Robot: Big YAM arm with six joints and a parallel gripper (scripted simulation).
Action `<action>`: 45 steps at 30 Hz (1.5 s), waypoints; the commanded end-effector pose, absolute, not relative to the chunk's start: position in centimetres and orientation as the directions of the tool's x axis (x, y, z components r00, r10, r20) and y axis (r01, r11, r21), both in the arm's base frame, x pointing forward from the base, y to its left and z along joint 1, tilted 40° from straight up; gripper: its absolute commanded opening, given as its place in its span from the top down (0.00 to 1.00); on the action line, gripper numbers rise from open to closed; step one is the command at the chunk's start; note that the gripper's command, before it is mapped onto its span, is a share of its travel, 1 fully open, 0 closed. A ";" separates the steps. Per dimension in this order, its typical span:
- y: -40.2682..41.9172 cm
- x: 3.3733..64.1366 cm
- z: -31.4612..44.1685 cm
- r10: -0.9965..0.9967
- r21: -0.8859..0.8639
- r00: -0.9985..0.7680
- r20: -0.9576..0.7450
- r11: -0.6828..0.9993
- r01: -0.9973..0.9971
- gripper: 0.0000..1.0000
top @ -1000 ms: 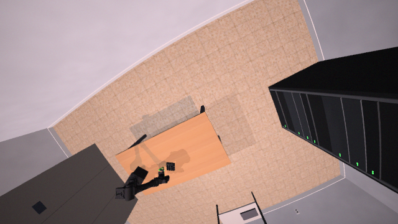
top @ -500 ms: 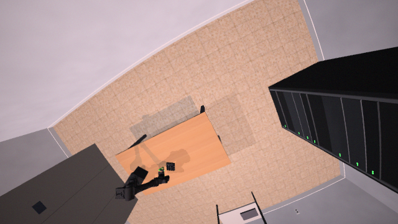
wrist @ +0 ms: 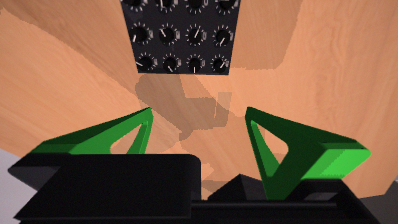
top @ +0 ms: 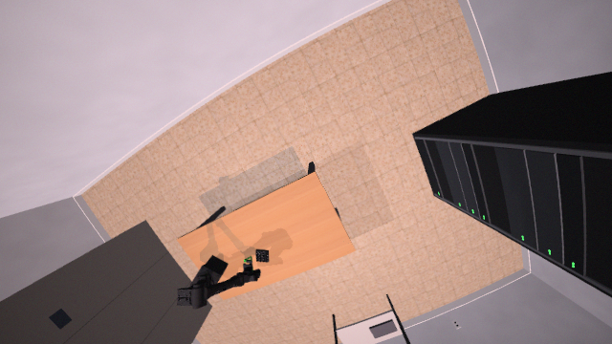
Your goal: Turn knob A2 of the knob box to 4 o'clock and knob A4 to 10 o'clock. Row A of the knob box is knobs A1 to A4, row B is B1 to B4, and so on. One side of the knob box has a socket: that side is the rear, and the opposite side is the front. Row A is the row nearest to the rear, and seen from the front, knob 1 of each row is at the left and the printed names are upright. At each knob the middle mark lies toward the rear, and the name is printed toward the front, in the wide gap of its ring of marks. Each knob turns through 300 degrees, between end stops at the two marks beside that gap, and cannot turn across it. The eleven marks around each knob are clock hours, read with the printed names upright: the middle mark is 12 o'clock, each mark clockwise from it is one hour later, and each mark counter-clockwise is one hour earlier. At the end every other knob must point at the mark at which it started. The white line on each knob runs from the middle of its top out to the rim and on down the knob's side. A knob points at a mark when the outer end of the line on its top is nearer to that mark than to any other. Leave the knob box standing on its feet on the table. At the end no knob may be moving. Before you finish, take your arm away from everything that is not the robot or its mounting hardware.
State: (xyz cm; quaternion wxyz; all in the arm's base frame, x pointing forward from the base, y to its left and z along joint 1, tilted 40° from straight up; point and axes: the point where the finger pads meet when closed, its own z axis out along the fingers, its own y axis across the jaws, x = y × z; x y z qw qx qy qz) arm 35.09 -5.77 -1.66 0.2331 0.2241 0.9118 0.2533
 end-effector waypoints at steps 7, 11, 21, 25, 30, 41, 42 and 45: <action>-6.0 36.9 0.3 0.291 0.454 -0.831 -0.474 0.890 0.053 0.00; -5.8 37.4 0.9 0.202 0.405 -0.830 -0.520 0.914 -0.031 0.00; -5.8 38.3 1.9 -0.007 0.279 -0.801 -0.598 0.936 -0.216 0.00; -5.8 38.6 2.1 -0.098 0.221 -0.779 -0.619 0.930 -0.293 0.00; -5.9 39.0 2.8 -0.185 0.158 -0.744 -0.642 0.918 -0.364 0.00; -5.6 40.0 3.8 -0.426 -0.016 -0.621 -0.658 0.832 -0.555 0.00; -5.6 40.1 4.1 -0.447 -0.035 -0.605 -0.659 0.821 -0.569 0.00; -5.8 40.3 4.6 -0.501 -0.084 -0.563 -0.658 0.791 -0.606 0.00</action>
